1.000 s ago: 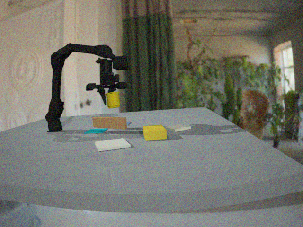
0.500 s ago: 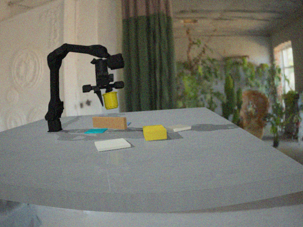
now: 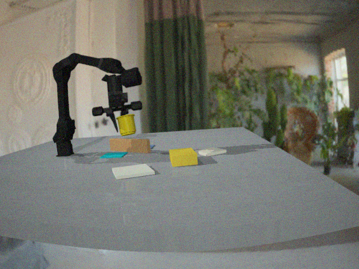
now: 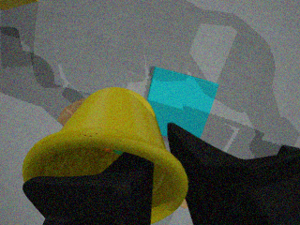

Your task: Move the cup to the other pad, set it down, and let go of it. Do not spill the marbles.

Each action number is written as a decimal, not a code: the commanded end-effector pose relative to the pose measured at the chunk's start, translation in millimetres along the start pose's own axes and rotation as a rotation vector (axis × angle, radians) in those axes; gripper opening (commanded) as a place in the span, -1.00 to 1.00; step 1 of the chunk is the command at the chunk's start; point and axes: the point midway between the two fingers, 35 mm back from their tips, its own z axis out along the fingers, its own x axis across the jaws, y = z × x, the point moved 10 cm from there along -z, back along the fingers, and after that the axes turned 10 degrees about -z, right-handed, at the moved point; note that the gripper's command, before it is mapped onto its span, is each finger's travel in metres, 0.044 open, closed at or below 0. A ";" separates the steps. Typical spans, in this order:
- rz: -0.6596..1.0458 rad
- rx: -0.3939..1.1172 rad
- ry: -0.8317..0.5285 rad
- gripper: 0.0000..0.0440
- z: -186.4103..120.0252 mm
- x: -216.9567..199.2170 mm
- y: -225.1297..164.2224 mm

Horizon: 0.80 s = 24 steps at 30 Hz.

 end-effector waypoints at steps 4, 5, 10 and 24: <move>0.021 -0.008 -0.002 -1.00 13.9 -10.7 -1.5; 0.025 -0.008 -0.002 -1.00 16.0 -12.2 -2.0; 0.039 -0.008 -0.003 -1.00 26.5 -19.5 -5.4; 0.075 0.004 -0.030 -0.84 52.4 -41.6 -19.5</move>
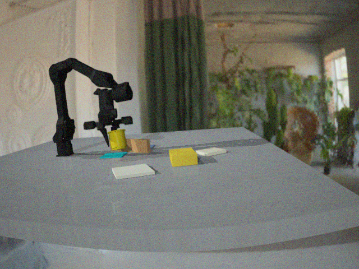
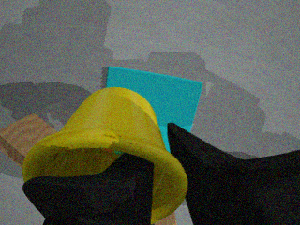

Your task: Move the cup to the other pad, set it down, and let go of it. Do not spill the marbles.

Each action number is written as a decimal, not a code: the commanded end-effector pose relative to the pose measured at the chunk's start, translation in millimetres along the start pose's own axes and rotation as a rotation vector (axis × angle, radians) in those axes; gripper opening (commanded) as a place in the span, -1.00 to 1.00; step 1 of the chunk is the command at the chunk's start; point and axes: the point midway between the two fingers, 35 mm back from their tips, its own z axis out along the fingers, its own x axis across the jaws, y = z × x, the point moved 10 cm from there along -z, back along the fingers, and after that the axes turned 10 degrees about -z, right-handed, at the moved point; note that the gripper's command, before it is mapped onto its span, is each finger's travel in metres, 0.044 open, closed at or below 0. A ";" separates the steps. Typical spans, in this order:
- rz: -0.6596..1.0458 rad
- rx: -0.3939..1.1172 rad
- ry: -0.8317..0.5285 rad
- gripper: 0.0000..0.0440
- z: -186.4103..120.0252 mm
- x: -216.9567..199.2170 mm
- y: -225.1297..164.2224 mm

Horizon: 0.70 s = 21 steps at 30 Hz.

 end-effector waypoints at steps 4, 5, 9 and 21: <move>0.028 -0.002 -0.023 -0.76 8.7 -11.0 -4.5; 0.032 -0.002 -0.026 -0.73 9.3 -12.3 -4.8; 0.045 -0.014 -0.004 -0.46 10.1 -14.5 -3.2; 0.061 -0.028 0.107 -0.11 -4.6 -22.8 -4.7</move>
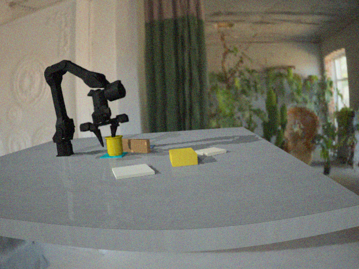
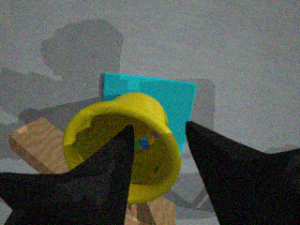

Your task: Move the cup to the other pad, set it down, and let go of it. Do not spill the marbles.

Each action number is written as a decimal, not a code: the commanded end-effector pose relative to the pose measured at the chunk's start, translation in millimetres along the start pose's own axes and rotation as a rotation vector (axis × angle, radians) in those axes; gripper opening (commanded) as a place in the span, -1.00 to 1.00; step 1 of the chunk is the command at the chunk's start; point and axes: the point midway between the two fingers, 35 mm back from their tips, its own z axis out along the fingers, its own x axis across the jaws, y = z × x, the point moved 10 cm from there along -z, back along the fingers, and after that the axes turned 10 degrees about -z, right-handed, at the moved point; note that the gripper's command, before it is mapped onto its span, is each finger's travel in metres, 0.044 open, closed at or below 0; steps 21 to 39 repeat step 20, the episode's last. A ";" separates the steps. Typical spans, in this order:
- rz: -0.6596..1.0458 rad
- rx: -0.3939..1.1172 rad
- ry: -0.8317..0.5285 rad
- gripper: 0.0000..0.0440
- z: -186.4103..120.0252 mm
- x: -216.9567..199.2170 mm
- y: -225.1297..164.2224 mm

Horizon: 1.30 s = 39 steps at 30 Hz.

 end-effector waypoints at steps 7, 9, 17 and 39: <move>0.011 -0.003 0.072 0.05 -13.5 -9.0 -2.1; 0.017 -0.006 0.084 0.11 -17.0 -11.0 -2.4; 0.044 -0.025 0.134 0.30 -34.5 -18.3 -1.7; 0.052 -0.039 0.156 0.38 -43.2 -20.5 -0.6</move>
